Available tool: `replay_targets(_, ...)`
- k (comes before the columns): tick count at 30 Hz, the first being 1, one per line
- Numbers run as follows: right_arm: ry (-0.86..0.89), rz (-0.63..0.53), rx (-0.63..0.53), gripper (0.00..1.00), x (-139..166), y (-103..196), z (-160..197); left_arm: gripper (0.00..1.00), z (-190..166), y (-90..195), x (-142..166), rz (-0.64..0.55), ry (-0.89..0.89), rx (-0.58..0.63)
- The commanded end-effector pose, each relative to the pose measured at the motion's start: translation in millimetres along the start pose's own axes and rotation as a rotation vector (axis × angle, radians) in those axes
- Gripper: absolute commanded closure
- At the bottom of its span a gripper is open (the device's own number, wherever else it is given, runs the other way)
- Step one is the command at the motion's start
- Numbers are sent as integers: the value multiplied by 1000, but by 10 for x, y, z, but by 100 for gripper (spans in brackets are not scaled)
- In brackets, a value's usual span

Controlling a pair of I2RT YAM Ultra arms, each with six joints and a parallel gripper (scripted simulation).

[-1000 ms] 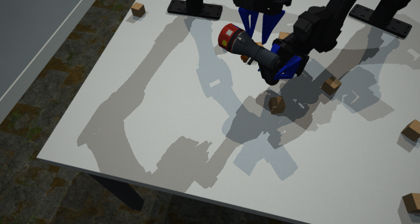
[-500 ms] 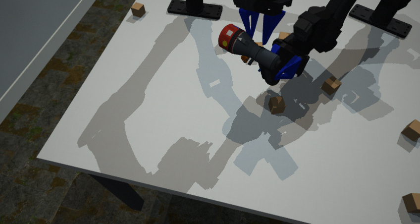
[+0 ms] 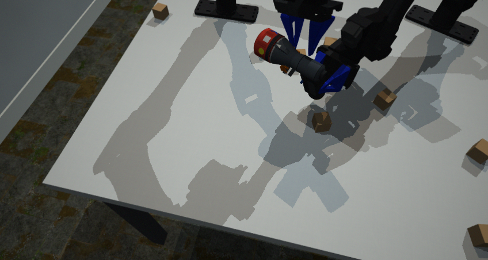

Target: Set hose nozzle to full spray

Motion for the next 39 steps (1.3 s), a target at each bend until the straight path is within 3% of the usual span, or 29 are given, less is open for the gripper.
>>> replay_targets(1,12,-33,-24,63,-74,115,72,64,-176,-100,-478,-153,53,55)
replay_targets(39,21,-39,-63,63,-131,21,340,64,-215,-92,-467,-150,54,64)
Point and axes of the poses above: on each arm, the point where the finger pads meet when closed, its own y axis back along the fingers, its own z axis across the jaws, x = y × z, the point moved 3 cm from there along y, back along the fingers, and after that the axes turned 15 degrees about y, right-handed, at the moved point
